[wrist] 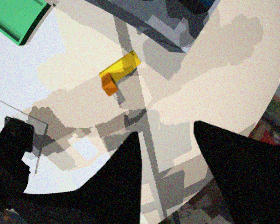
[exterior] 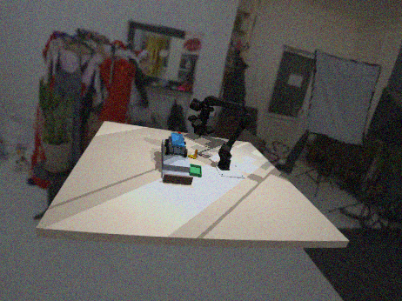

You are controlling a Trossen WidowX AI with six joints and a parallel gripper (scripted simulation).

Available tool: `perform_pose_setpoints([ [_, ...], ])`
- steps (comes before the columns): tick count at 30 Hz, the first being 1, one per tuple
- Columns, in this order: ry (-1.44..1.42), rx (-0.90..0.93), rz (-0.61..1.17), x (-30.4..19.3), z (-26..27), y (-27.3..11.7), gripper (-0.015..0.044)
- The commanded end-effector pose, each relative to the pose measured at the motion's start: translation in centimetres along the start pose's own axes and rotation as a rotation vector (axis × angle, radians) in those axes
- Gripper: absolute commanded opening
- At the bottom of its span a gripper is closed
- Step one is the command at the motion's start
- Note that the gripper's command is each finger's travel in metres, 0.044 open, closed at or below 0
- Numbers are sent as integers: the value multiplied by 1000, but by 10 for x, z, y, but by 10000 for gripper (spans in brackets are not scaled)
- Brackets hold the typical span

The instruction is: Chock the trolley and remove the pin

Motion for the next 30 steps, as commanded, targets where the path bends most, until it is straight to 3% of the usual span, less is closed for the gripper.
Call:
perform_pose_setpoints([
  [1,-168,101,-34,0,11,13,190],
  [7,-385,213,-113,0,24,25,190],
  [15,-392,216,-116,0,25,28,190],
  [30,-392,216,-116,3,35,69,190],
])
Point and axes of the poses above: the point midway between the two fingers, 35 mm back from their tips, its own y axis out along the fingers, its own z axis across the jaws, x = y × z, the point moved 1 cm from there along -y, back along the fingers, and after that the axes turned 11 degrees about y, right-handed, at the moved point
